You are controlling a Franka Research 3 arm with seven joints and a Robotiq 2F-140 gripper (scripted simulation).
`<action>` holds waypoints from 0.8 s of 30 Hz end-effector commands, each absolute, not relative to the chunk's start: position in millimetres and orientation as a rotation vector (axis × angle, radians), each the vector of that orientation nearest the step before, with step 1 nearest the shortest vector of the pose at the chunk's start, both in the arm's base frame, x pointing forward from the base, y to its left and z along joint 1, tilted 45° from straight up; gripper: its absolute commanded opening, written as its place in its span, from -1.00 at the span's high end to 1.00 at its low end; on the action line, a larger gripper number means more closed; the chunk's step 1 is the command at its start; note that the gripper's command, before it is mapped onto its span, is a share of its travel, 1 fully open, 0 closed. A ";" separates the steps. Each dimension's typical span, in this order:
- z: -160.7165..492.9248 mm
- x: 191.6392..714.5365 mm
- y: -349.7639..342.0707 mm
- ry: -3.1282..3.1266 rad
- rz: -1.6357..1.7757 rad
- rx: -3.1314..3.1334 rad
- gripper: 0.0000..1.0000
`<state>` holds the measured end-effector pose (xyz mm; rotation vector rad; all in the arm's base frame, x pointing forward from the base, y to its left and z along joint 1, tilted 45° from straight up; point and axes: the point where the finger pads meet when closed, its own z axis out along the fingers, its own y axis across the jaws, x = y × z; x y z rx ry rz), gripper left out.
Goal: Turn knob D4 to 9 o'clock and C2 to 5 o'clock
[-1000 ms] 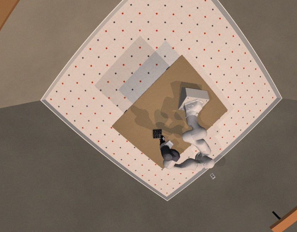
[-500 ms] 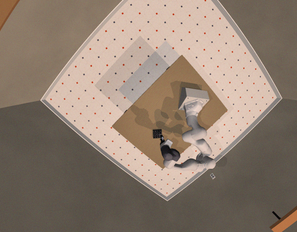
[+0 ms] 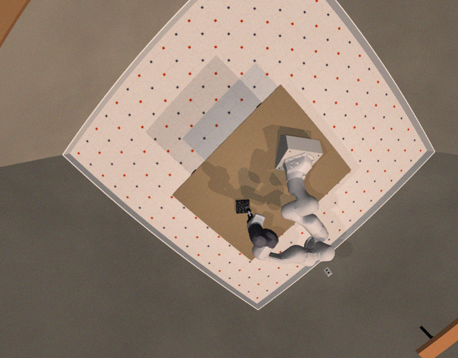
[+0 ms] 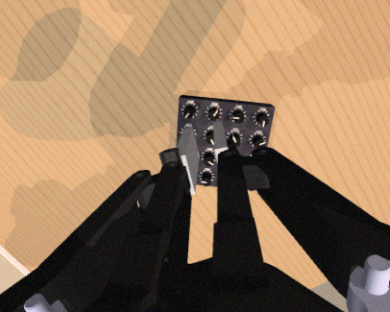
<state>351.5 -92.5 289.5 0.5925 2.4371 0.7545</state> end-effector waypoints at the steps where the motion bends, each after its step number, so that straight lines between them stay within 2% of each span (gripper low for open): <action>1: 287.2 349.5 -95.2 2.449 0.689 0.397 0.77; 24: 283.1 344.8 -96.0 2.432 0.549 -0.019 0.77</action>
